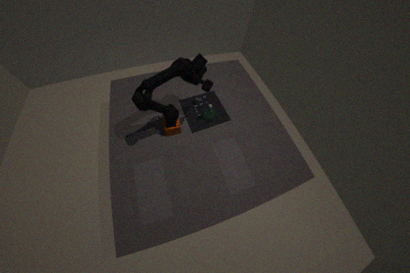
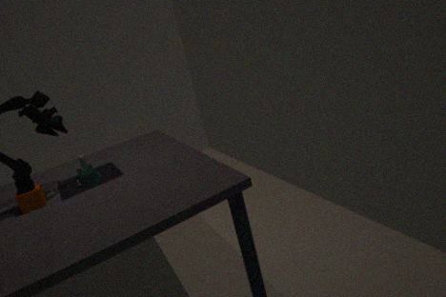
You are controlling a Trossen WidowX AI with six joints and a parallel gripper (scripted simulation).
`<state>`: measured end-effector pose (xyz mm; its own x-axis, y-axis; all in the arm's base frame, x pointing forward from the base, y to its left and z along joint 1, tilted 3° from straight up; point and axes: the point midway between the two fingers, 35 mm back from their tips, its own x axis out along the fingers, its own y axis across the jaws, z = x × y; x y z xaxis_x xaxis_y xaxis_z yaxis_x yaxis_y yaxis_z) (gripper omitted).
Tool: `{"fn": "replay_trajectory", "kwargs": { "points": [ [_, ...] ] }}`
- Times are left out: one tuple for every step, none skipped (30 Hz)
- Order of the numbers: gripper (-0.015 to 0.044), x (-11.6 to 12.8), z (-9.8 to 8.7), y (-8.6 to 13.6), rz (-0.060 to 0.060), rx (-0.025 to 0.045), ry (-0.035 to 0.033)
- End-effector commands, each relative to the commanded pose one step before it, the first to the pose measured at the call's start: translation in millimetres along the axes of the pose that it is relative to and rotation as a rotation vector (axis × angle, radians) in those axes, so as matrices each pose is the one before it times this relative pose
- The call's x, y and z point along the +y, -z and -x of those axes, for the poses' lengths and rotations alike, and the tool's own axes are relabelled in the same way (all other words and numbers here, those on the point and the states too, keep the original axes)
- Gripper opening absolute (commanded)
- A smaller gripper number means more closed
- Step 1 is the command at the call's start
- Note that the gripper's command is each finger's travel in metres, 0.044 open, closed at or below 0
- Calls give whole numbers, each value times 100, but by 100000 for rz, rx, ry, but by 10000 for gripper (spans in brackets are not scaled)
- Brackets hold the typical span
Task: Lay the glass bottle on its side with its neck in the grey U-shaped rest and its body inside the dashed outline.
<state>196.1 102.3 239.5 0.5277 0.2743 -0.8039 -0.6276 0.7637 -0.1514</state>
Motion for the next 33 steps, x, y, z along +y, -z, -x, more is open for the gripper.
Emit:
{"fn": "replay_trajectory", "kwargs": {
  "points": [
    [440,-4633,-5040,2214,-94936,5897,9139],
    [440,-392,-362,-199,-7796,-51,698],
    [440,-393,-364,-225,-7917,-97,696],
    [440,-386,-360,-248,-7910,-141,679],
    [440,-377,-356,-270,-7891,-182,659],
    [440,-369,-354,-294,-7927,-224,640],
    [440,-356,-348,-316,-7884,-261,613],
    [440,-397,-310,-340,-7554,-286,583],
    [440,-383,-308,-366,-7603,-319,556],
    [440,-371,-308,-394,-7719,-354,531],
    [440,-356,-308,-422,-7833,-387,503],
    [440,-337,-306,-448,-7915,-417,470],
    [440,-317,-305,-474,-8004,-444,435],
    [440,-295,-304,-500,-8110,-470,398],
    [440,-177,-201,-348,-5438,-325,243],
    [440,-98,-120,-215,-3280,-199,137],
    [440,-21,-48,-60,-1177,-70,46],
    [440,3,-67,-3,-53,39,774],
    [440,6,-139,-5,-104,77,1596],
    [440,11,-193,-5,-130,97,2210],
    [440,17,-253,-5,-146,109,2882],
    [440,27,-321,-3,-147,108,3619],
    [440,41,-393,1,-123,87,4392],
    [440,67,-397,5,242,23,4244],
    [440,59,-384,12,-65,5,4237],
    [440,71,-388,19,-13,-46,4258],
    [440,84,-396,26,39,-100,4308],
    [440,99,-400,32,90,-157,4301],
    [440,86,-313,32,106,-163,3397],
    [440,58,-192,21,80,-118,2084],
    [440,28,-65,18,29,-42,700],
    [440,0,0,0,0,0,0],
    [440,7,0,10,0,1,-1]
  ]
}}
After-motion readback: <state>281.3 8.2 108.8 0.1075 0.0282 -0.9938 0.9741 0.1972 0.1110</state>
